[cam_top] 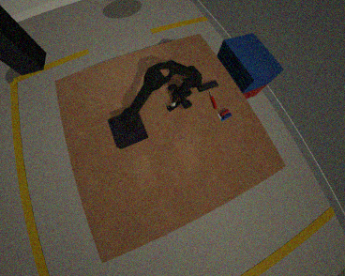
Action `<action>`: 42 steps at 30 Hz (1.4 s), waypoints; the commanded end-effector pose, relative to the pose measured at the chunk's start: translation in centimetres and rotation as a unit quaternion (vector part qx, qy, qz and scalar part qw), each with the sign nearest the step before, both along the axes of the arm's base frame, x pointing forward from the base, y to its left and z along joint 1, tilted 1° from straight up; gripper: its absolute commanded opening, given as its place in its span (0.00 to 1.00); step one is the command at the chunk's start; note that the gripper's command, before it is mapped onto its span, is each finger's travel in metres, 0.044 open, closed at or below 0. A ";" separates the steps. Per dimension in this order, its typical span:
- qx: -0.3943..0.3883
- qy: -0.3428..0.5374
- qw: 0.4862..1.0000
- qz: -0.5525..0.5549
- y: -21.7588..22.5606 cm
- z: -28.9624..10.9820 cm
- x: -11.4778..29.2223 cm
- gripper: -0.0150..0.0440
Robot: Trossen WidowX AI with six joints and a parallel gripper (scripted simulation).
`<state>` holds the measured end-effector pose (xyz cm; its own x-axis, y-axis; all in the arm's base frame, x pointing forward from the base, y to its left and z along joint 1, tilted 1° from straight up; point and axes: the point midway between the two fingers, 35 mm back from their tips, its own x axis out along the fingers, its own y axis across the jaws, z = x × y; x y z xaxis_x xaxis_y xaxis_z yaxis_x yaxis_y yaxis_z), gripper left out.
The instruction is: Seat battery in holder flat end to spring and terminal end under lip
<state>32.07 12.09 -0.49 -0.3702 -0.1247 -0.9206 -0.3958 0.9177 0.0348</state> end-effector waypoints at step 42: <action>0.044 -0.096 0.994 -0.002 0.0 -0.8 -0.2 0.39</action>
<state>31.56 11.85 -1.08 -0.2093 -0.0555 -0.9763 -0.3976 0.9169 0.0331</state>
